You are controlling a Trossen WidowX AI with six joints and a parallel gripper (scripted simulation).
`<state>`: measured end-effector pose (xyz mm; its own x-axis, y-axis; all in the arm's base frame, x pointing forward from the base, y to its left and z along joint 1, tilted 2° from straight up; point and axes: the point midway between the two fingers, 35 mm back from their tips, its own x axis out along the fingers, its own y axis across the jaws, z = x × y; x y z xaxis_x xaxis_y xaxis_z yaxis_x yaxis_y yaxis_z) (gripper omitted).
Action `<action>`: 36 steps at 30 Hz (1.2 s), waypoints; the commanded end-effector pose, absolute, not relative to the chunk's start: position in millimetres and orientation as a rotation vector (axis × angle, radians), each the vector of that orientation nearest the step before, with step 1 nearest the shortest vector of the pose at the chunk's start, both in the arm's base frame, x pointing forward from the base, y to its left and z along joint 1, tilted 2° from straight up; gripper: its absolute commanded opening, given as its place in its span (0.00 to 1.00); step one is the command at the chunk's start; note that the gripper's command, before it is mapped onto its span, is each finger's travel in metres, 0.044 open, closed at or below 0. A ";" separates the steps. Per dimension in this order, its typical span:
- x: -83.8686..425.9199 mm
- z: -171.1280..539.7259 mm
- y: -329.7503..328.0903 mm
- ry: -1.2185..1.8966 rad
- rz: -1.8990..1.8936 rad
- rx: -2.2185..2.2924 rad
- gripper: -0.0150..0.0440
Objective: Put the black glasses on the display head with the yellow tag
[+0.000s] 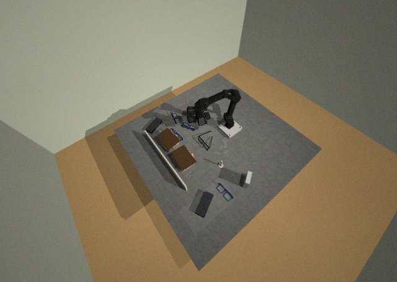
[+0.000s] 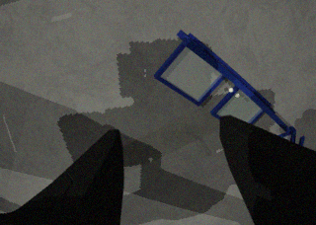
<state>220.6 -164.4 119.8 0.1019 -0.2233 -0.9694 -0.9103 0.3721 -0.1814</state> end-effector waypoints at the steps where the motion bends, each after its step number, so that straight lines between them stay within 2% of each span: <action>1: 257.9 107.4 -110.8 1.287 0.924 -1.155 0.59; 5: 277.8 97.9 -64.2 1.206 1.092 -1.182 0.59; 11: 280.6 97.6 -57.5 1.201 1.100 -1.183 0.59; 14: 280.6 97.6 -57.5 1.201 1.100 -1.183 0.46; 36: 285.1 79.4 -57.7 1.201 1.100 -1.183 0.46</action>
<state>284.8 -58.9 86.6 0.0704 -0.0139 -0.9974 -0.9945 0.0763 -0.0713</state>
